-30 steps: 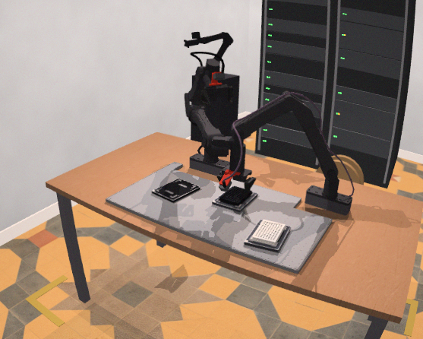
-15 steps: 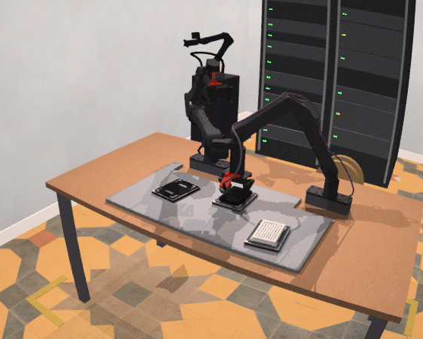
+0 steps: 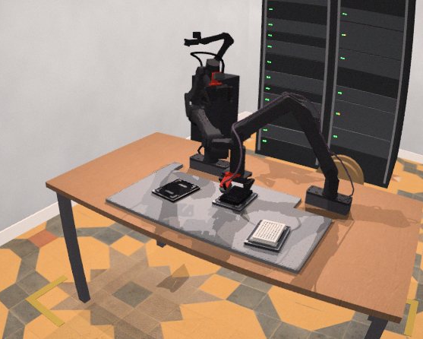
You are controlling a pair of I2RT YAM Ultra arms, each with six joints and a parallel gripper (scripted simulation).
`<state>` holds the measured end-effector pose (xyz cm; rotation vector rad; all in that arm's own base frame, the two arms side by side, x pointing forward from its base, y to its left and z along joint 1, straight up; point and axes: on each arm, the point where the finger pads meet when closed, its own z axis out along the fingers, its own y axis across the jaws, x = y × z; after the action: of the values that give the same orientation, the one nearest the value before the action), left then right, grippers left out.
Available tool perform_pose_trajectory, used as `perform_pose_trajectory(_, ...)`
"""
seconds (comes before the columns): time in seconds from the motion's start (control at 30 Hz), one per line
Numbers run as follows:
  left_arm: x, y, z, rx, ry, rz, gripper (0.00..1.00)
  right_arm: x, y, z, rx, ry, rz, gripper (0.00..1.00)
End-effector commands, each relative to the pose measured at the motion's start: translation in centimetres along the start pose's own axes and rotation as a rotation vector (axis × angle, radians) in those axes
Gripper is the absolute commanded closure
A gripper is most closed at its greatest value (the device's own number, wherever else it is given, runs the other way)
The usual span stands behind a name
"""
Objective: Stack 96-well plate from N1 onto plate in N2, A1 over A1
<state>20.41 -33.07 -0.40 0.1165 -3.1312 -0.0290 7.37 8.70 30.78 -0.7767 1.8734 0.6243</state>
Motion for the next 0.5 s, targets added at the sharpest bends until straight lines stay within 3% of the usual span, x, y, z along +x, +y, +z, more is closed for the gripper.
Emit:
perform_pose_trajectory(0.0, -0.2, -0.4, -4.3, 0.035, -0.016, -0.003, 0.21, -0.8, 0.0, -0.8, -0.003, -0.035, 0.003, 0.00)
perform_pose_trajectory(0.1, -0.2, -0.3, -5.7, 0.035, -0.016, -0.003, 0.21, -0.8, 0.0, -0.8, -0.003, -0.035, 0.003, 0.00)
perform_pose_trajectory(0.3, -0.4, -0.7, -5.7, 0.047, -0.022, 0.010, 0.21, -0.8, 0.0, -0.8, -0.003, -0.035, 0.003, 0.00)
perform_pose_trajectory(0.47, -1.6, 1.3, -5.2, 0.036, -0.019, 0.073, 0.21, -4.5, 0.7, 0.2, -0.027, -0.151, 0.006, 0.00)
